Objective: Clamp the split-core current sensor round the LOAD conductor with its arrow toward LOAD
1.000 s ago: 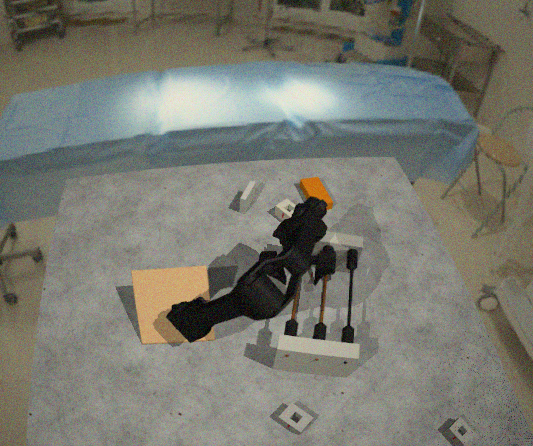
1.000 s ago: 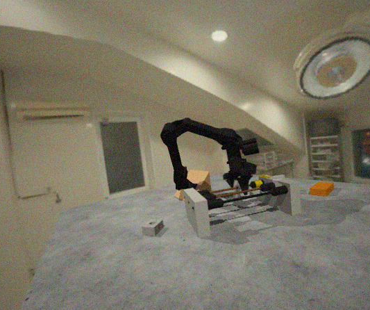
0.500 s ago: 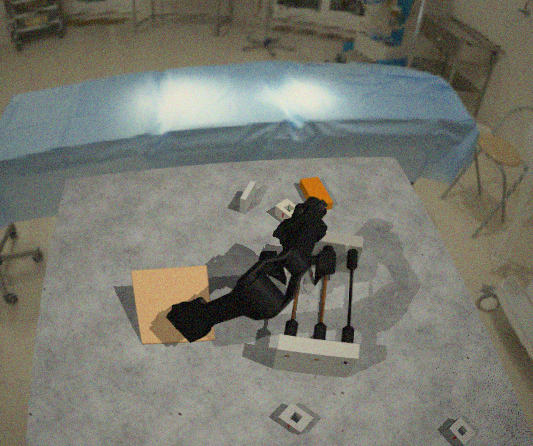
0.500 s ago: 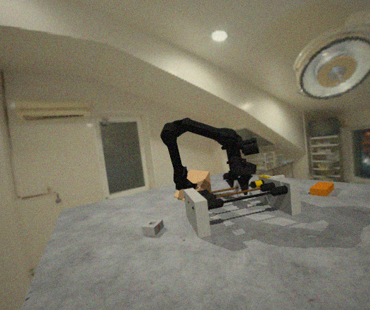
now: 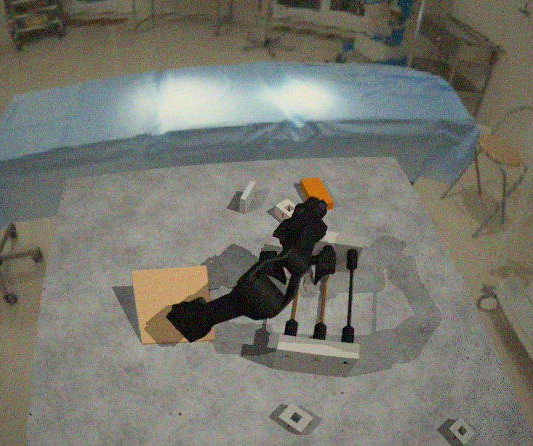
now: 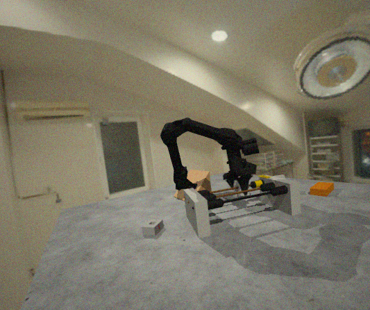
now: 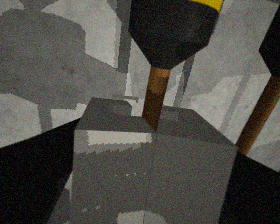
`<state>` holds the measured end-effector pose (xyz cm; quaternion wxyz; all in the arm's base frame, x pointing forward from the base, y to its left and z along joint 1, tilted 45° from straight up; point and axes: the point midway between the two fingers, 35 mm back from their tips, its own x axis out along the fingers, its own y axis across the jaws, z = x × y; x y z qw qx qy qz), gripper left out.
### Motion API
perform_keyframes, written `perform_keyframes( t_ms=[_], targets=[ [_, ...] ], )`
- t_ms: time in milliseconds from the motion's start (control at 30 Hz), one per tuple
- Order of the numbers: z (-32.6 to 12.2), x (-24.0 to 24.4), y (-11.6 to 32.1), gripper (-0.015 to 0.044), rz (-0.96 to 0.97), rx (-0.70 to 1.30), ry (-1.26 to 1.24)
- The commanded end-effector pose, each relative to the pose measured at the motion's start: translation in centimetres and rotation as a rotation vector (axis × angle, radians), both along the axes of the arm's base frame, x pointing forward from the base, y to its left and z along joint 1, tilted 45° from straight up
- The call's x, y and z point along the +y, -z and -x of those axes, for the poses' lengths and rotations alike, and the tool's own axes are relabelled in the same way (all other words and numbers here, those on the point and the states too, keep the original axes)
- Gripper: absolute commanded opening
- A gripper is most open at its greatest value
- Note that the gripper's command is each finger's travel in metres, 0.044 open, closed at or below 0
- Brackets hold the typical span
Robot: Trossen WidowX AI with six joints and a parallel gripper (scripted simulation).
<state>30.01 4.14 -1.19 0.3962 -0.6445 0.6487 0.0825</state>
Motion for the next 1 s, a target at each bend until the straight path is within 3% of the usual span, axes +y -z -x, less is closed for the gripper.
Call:
perform_keyframes(
  t_ms=[0, 933, 967],
  targets=[
    [-0.08, 0.03, -0.01, 0.0, -0.001, -0.004, -0.001],
    [-0.08, 0.03, -0.01, 0.0, -0.001, -0.004, -0.001],
    [0.0, 0.0, 0.0, 0.0026, 0.0, 0.0, 0.0]
  ],
)
